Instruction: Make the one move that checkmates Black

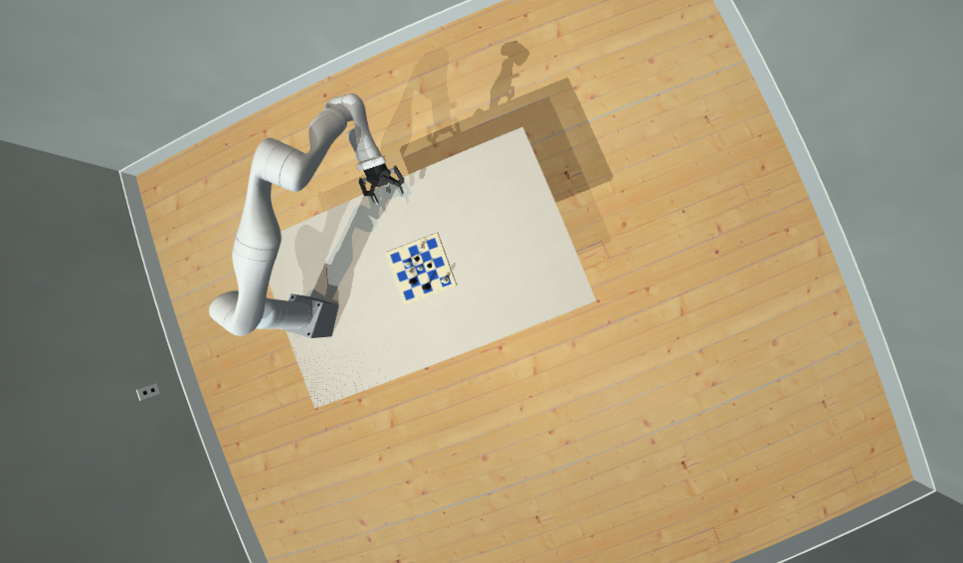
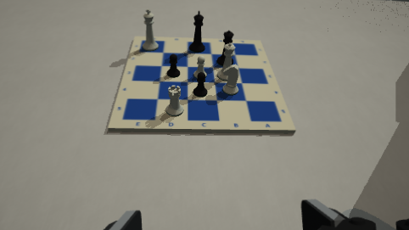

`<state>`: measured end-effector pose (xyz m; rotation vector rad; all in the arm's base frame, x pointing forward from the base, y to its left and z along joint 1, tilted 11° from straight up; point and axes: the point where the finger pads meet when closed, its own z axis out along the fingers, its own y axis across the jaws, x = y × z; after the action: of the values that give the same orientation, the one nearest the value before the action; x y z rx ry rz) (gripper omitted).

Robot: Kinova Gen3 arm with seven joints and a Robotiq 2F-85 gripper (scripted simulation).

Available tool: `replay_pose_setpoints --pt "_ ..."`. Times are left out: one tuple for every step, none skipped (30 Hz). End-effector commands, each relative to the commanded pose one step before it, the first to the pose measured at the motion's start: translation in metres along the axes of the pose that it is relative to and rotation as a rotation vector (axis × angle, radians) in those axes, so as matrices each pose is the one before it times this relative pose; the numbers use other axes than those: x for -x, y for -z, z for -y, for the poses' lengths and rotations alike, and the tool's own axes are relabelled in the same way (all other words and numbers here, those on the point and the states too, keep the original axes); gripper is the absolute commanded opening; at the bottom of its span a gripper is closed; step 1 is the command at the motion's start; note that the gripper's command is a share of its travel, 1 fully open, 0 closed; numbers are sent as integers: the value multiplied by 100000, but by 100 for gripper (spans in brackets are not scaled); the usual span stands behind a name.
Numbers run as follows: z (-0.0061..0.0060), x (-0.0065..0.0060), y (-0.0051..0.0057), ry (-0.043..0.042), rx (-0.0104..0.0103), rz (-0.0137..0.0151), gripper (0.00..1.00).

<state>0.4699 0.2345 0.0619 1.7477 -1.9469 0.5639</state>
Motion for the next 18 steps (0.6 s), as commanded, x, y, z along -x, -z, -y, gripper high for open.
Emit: replay_pose_setpoints --pt "-119 214 69 352 -211 -80 100" --pt "0 0 0 0 0 0 100" --pt "0 0 0 0 0 0 100" --pt "-171 1111 135 -394 -1736 -317 100" --pt "0 0 0 0 0 0 100" --pt "0 0 0 0 0 0 100" --pt "0 0 0 0 0 0 100" --pt "0 0 0 0 0 0 100" --pt "0 0 0 0 0 0 100" --pt "0 0 0 0 0 0 100" --pt "0 0 0 0 0 0 100" --pt "-169 947 119 -338 -1497 -242 100" --pt "0 0 0 0 0 0 100" --pt "0 0 0 0 0 0 100" --pt "0 0 0 0 0 0 100" --pt "0 0 0 0 0 0 100" --pt "0 0 0 0 0 0 100" --pt "0 0 0 0 0 0 100"
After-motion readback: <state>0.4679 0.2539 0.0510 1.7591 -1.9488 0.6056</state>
